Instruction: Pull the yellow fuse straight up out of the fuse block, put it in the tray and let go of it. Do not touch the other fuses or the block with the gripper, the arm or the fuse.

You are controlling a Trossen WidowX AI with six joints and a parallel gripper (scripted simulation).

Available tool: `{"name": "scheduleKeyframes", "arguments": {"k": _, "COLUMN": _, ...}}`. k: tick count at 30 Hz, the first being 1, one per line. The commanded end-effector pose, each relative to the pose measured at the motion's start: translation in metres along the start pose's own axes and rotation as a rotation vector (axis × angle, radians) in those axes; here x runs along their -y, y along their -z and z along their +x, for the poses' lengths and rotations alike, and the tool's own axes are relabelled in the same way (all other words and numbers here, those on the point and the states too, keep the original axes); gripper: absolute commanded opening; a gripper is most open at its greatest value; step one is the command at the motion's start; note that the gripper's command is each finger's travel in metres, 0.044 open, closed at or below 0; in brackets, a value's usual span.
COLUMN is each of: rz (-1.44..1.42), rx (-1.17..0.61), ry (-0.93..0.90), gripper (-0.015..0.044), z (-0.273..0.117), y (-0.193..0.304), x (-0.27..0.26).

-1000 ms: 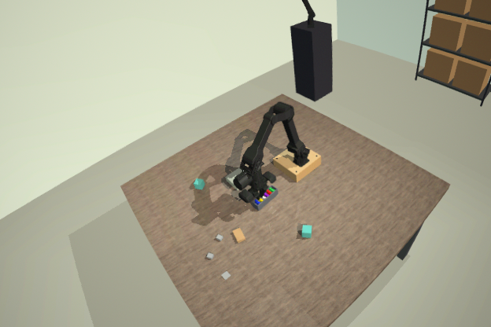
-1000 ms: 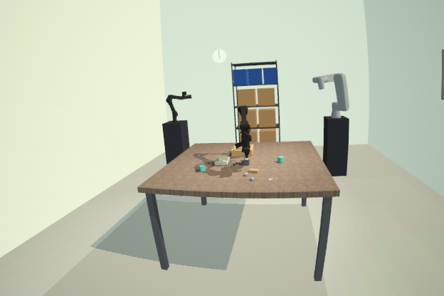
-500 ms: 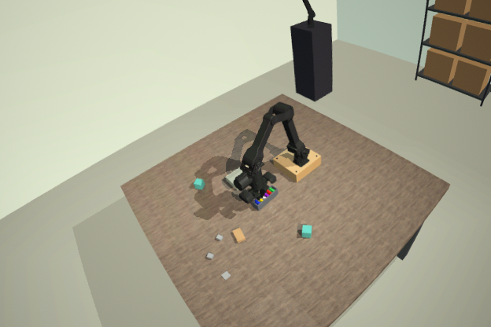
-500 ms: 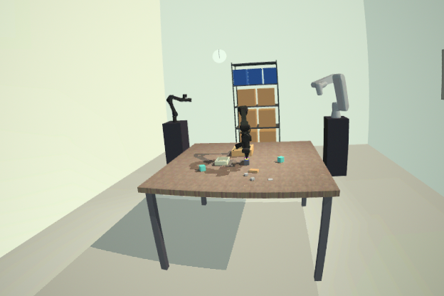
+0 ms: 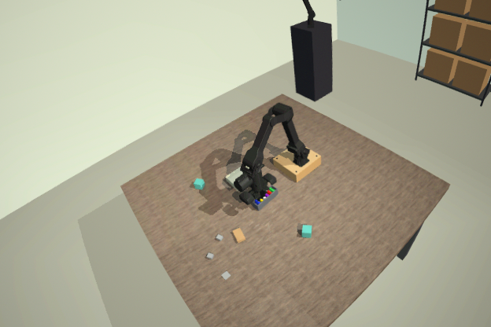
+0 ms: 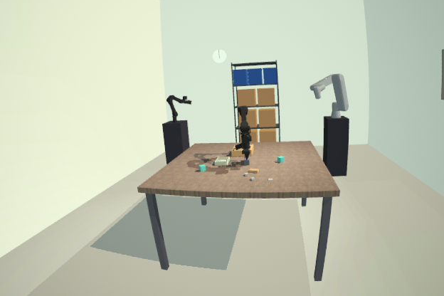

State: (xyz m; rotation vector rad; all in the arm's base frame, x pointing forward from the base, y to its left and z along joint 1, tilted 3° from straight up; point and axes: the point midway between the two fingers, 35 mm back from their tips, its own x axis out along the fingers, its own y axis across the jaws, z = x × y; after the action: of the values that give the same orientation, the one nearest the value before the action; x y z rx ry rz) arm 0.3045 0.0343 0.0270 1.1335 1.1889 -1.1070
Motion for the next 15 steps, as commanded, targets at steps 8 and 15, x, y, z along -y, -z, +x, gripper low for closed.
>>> {"name": "scheduleKeyframes", "arguments": {"k": 8, "rz": 0.0, "rx": 0.0, "ry": 0.002, "gripper": 0.0054, "z": 0.0007, "y": 0.0, "x": 0.0006}}
{"name": "scheduleKeyframes", "arguments": {"k": 15, "rz": 0.0, "rx": 0.0, "ry": 0.002, "gripper": 0.0007, "z": 0.0007, "y": 0.0, "x": 0.0006}}
